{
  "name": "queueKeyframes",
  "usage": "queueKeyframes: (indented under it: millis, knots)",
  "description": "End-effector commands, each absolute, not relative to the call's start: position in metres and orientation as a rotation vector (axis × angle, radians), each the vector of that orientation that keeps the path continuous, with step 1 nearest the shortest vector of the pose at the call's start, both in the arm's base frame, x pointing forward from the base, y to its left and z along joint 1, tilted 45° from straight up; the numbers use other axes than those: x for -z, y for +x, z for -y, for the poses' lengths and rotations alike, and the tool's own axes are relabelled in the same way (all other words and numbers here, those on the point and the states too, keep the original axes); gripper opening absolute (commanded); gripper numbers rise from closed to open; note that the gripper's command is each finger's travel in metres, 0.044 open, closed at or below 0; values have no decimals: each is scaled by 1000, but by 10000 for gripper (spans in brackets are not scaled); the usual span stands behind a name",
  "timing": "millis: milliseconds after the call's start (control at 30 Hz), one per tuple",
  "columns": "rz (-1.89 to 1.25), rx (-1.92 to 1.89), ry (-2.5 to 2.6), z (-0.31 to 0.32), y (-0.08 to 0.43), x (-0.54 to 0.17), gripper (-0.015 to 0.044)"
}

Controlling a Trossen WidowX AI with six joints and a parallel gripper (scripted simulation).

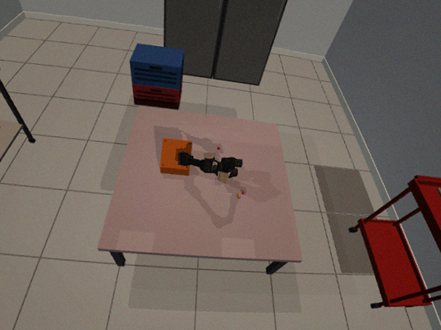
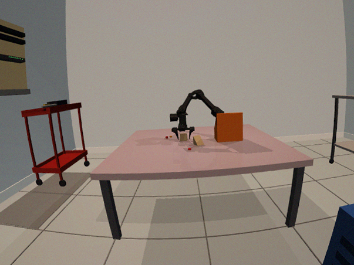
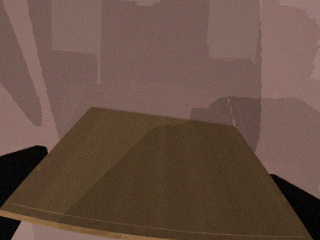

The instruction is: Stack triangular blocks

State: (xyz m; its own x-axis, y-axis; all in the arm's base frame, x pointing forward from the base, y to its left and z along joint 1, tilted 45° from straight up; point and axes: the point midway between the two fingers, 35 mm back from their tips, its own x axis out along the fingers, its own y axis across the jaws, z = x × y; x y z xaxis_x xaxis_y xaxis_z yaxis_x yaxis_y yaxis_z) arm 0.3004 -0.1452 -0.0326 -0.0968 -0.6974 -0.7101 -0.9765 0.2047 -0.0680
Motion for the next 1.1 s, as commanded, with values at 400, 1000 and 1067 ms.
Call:
queueKeyframes:
  millis: [400,1000,1067]
  knots:
    - [-1834,-558,-1574,102,312,-12,440]
    - [-2169,-240,-1780,47,319,8,440]
    - [-2168,-241,-1780,48,319,8,440]
